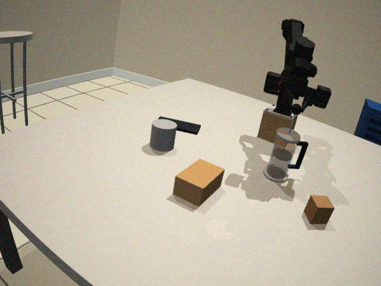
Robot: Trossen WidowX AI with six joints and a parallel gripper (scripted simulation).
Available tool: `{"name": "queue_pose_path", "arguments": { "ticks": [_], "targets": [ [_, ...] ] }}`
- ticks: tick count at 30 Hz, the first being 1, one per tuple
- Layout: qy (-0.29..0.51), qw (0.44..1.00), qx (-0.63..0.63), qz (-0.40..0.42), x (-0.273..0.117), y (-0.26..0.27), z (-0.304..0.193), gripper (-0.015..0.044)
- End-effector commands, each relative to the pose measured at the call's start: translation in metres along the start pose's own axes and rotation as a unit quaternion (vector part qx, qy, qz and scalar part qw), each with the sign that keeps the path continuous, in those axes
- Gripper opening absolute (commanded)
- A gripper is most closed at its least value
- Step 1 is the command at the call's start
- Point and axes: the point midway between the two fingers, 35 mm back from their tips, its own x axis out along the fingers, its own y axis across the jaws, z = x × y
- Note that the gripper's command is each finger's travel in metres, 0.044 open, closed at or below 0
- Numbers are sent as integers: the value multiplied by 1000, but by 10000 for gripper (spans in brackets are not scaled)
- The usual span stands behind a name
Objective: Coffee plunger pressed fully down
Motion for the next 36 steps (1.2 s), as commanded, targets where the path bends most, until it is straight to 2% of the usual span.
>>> {"name": "queue_pose_path", "arguments": {
  "ticks": [1, 36],
  "targets": [
    [36, 999, -5, 2, 7, 0, -30, 113],
    [35, 999, -5, 2, 36, -1, -32, 113]
  ]
}}
